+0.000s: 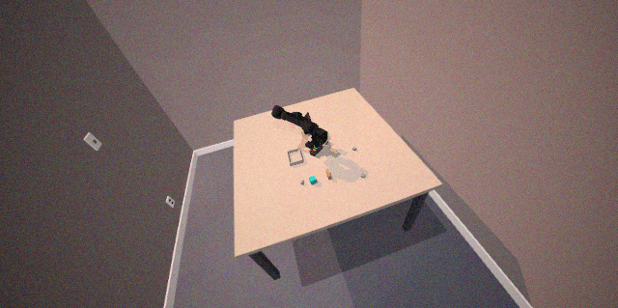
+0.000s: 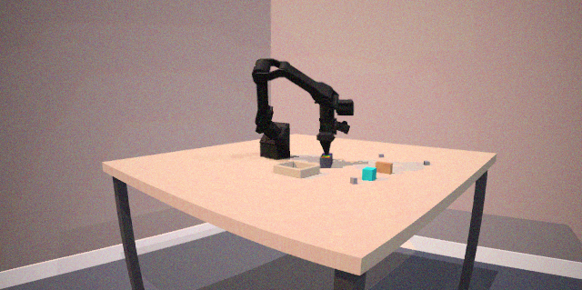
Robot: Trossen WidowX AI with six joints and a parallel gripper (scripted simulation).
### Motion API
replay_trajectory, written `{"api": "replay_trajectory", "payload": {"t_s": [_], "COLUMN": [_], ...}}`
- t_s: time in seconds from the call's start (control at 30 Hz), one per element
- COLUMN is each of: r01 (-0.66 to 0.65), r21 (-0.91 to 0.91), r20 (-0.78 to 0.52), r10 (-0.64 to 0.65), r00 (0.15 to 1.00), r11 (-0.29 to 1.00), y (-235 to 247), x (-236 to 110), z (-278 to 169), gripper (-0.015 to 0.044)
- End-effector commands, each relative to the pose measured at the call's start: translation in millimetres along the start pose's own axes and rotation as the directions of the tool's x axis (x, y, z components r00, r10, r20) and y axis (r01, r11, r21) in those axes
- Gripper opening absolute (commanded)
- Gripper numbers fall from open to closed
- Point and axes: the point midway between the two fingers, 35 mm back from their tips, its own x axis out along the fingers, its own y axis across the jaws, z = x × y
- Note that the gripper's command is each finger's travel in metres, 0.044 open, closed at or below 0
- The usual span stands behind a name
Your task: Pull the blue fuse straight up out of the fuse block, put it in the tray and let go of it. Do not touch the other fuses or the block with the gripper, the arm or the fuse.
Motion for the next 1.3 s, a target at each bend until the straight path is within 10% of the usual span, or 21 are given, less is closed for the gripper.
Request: {"api": "replay_trajectory", "payload": {"t_s": [0.0,1.27], "r01": [0.0,0.0], "r21": [0.0,-0.003], "r20": [0.0,0.0], "r10": [0.0,0.0], "r00": [1.0,1.0], "r11": [1.0,1.0], "y": [0,0], "x": [0,-18], "z": [0,1], "gripper": [0.0,0.0]}}
